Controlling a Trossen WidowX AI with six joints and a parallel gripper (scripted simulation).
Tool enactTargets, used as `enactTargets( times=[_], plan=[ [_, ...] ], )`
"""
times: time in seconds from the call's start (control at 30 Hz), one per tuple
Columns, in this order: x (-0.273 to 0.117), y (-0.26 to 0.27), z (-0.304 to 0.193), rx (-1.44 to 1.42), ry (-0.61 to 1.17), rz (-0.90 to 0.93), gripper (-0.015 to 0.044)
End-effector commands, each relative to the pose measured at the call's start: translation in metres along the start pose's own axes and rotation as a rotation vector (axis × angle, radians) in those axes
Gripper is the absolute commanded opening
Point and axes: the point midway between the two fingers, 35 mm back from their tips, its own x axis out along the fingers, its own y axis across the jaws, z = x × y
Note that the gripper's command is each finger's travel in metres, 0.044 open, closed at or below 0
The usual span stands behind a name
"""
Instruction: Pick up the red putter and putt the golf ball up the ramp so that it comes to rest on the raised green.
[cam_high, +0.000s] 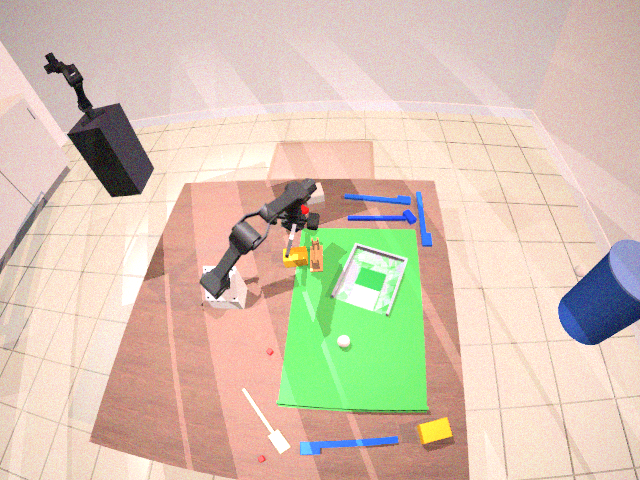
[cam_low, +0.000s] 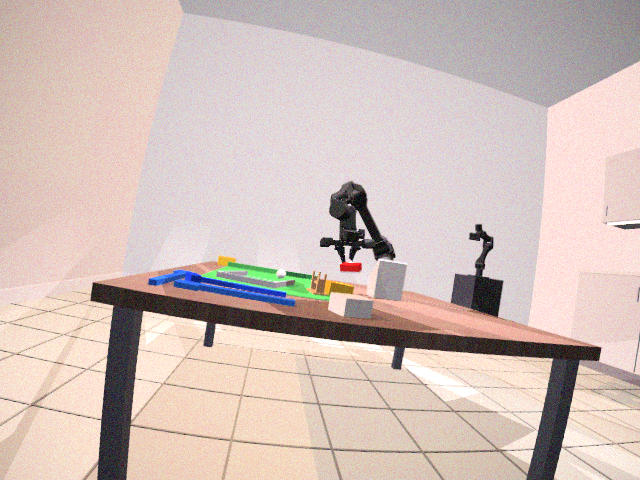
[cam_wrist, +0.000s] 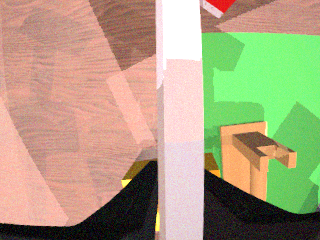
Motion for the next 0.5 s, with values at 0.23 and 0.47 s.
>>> enactTargets(
  times=[0.23, 0.47],
  plan=[
    [-0.025, -0.048, -0.038, 0.368, -0.151, 0.174, 0.0000],
    [-0.038, -0.076, -0.065, 0.620, -0.235, 0.298, 0.0000]
  ],
)
